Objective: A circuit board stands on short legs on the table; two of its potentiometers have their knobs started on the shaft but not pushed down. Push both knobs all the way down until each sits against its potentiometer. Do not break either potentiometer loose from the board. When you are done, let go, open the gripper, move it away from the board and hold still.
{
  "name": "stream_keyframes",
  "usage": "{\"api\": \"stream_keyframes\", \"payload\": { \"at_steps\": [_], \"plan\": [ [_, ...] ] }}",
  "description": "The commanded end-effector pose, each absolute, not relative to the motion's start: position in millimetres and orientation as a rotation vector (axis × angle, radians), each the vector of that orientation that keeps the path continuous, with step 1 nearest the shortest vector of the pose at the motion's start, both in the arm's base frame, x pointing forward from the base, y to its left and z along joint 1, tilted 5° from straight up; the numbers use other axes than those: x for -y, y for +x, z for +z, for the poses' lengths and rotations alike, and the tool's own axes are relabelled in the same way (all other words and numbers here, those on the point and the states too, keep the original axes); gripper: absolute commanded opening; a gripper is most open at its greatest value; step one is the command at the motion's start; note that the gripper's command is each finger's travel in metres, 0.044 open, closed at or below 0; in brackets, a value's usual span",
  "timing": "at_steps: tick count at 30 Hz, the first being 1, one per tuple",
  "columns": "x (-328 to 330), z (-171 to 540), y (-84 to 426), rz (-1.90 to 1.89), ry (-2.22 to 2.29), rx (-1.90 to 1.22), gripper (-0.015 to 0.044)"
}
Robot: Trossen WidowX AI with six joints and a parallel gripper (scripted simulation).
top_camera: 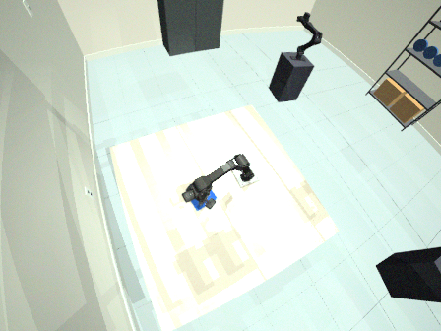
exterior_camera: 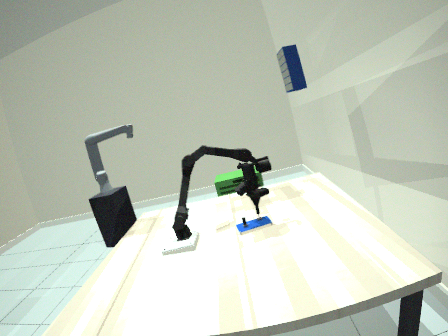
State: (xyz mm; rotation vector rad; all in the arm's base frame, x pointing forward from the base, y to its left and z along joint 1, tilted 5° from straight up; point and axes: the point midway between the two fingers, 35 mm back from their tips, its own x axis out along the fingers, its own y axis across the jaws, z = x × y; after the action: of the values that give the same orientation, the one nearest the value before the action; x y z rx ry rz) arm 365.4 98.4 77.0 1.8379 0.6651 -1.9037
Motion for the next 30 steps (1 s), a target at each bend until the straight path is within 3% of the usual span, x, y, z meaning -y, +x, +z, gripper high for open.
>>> {"api": "stream_keyframes", "payload": {
  "at_steps": [1,30],
  "plan": [
    [-97.8,75.0,365.7,-1.906,1.838,-0.655,0.0000],
    [-98.0,69.2,365.4,-1.906,1.838,-0.655,0.0000]
  ]
}}
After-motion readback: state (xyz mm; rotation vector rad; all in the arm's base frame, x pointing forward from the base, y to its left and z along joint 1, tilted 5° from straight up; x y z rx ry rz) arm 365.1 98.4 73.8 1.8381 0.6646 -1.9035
